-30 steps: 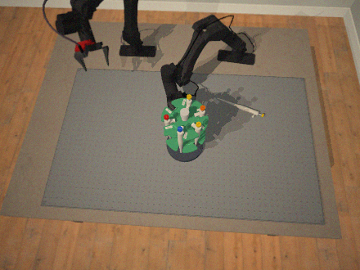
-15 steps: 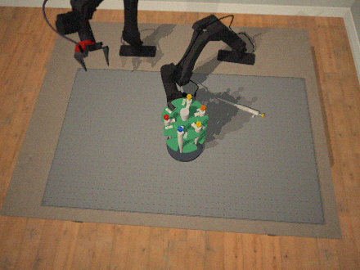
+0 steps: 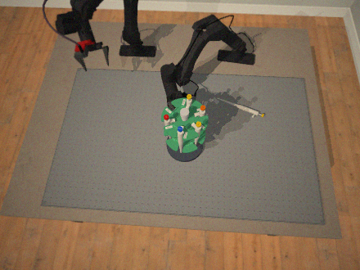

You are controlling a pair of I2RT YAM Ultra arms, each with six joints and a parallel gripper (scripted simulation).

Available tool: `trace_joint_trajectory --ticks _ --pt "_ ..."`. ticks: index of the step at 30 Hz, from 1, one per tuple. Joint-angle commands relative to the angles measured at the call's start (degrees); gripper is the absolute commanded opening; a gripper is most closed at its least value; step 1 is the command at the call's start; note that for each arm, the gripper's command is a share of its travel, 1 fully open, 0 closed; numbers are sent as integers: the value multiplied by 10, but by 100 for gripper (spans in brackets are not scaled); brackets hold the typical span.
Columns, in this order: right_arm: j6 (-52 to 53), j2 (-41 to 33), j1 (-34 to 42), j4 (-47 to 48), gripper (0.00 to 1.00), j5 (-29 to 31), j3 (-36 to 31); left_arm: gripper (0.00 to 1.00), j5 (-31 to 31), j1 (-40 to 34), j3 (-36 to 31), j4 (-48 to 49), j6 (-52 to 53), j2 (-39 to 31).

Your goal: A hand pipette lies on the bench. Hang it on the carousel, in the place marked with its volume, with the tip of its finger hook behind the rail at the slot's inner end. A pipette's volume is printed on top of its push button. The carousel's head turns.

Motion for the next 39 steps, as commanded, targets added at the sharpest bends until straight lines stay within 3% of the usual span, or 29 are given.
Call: trace_joint_trajectory --ticks 1,24,27,33,36,39 --pt "-7 -3 -5 8 100 -13 9 0 6 6 19 -10 3 -10" --pt "-7 -3 -5 8 100 -13 9 0 6 6 19 -10 3 -10" --pt "-7 -3 -5 8 100 -13 9 0 73 18 -63 26 -1 -48" --pt "-7 -3 -5 8 100 -13 9 0 103 27 -91 42 4 -62" --pt "-7 -3 -5 8 100 -13 9 0 175 42 -142 63 3 -90" --pt "-7 -3 -5 8 100 -13 9 0 189 49 -154 71 5 -96"
